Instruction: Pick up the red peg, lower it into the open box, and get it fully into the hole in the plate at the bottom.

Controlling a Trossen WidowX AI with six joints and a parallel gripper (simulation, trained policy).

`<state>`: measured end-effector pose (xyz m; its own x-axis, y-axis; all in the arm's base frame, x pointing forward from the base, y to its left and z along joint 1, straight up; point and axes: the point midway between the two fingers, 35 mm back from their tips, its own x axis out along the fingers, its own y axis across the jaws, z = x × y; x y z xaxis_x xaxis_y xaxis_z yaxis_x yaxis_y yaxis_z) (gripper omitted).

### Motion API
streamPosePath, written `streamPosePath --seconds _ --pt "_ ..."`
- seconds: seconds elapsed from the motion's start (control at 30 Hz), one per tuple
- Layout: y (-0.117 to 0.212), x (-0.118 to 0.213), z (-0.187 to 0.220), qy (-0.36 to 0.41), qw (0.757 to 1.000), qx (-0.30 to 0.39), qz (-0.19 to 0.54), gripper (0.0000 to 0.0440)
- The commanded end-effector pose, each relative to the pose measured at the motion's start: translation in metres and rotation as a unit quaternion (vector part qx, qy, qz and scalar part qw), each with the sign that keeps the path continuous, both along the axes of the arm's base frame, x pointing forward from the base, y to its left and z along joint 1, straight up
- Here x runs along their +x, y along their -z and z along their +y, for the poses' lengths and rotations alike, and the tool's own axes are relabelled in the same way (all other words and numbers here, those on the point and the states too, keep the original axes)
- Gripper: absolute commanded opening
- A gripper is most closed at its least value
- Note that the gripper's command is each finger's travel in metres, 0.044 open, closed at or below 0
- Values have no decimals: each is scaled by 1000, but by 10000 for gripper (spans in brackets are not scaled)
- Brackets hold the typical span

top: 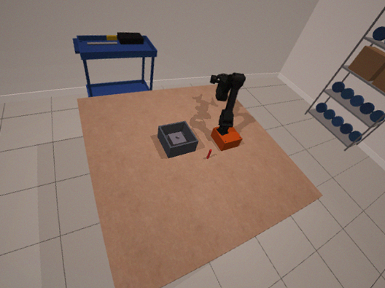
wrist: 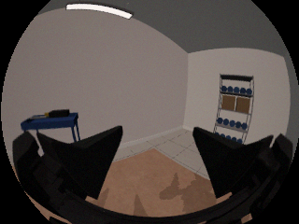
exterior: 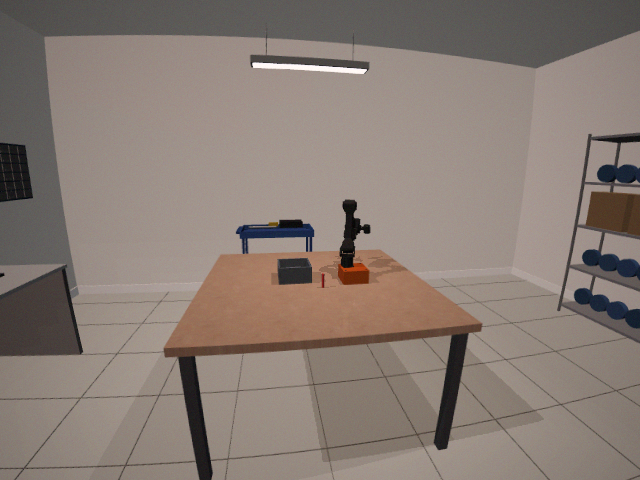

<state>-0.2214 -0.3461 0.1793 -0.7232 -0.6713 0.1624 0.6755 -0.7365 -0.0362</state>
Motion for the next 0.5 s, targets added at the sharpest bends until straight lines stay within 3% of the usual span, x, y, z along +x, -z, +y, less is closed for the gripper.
streamPosePath --seconds 0.0,0.03,0.2,0.47 --pt "0 4 -3 -6 1000 3 4 420" --pt "1 8 -6 -13 1000 6 6 440" --pt "10 46 -34 -69 997 29 -1 440" --pt "22 134 -81 -171 983 57 -45 440"
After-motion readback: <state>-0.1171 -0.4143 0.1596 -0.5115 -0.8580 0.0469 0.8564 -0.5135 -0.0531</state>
